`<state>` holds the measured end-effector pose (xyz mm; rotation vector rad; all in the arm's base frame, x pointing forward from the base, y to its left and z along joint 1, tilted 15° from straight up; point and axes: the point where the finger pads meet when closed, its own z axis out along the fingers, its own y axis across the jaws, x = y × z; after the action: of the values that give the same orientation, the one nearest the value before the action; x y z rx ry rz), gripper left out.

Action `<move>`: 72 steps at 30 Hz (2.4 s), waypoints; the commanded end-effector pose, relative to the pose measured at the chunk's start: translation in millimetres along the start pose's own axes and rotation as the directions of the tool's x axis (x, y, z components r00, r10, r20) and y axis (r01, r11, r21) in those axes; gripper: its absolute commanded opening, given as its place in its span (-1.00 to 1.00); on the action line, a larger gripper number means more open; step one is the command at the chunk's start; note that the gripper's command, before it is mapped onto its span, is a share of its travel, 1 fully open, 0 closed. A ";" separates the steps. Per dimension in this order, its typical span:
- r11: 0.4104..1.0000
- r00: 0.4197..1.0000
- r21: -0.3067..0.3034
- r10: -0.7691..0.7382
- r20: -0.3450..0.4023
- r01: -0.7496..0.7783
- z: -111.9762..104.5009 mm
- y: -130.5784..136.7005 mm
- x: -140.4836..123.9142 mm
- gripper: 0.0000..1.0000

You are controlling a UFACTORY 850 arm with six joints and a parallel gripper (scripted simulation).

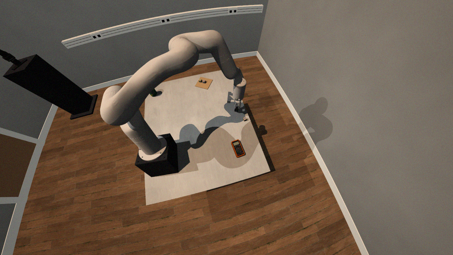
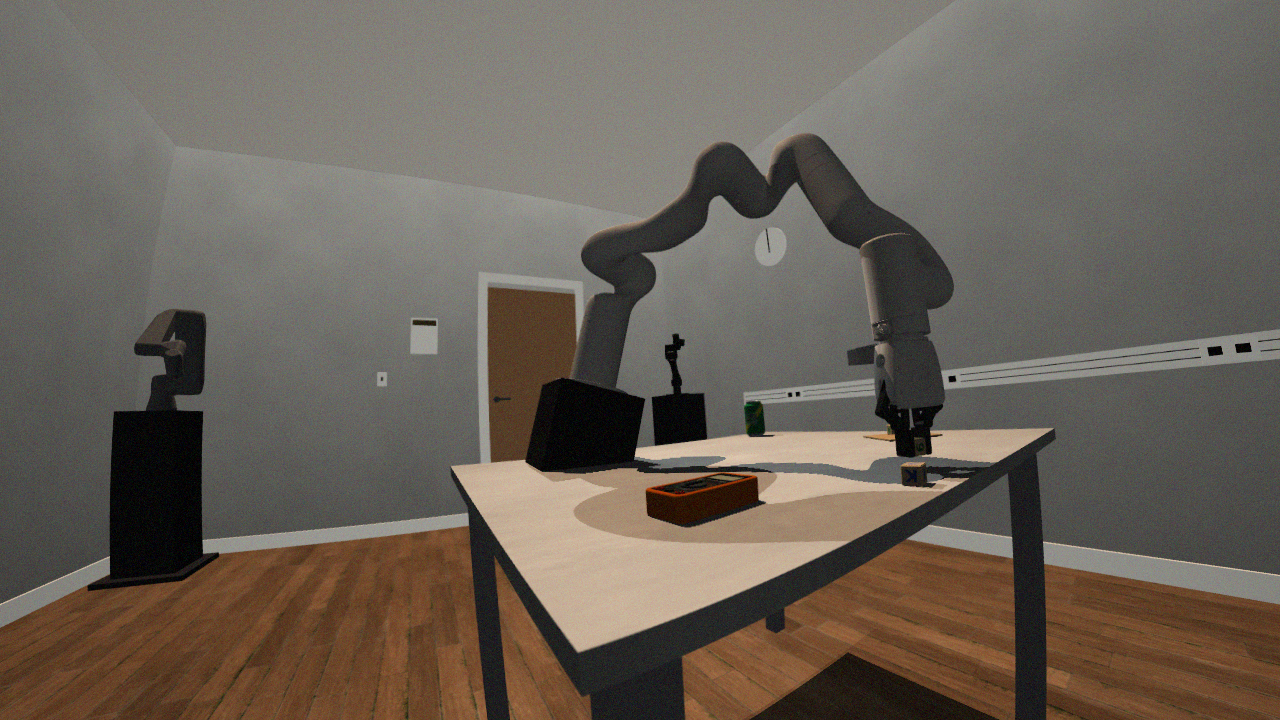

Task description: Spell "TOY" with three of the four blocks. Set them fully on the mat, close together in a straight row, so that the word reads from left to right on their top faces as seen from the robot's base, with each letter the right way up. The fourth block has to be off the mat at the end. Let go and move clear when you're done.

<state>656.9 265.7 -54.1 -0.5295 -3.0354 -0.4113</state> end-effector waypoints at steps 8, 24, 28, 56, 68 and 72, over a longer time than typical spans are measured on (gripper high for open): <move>1.000 1.000 -0.002 0.000 0.003 0.000 -65.1 1.1 -1.1 -0.54; 1.000 1.000 -0.002 -0.001 0.003 0.001 -81.1 1.1 -1.0 -0.54; 0.999 0.999 -0.002 -0.032 0.003 0.032 -81.0 5.1 1.1 -0.54; 0.652 0.652 0.005 -0.758 -0.005 0.758 -78.2 106.9 66.9 -0.54; 0.343 0.343 0.004 -0.939 -0.008 0.939 -77.8 148.3 101.6 -0.54; 0.230 0.230 0.003 -0.973 -0.008 0.973 -77.8 161.4 113.7 -0.54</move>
<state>608.8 413.1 65.2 1.3682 -2.9320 -0.3622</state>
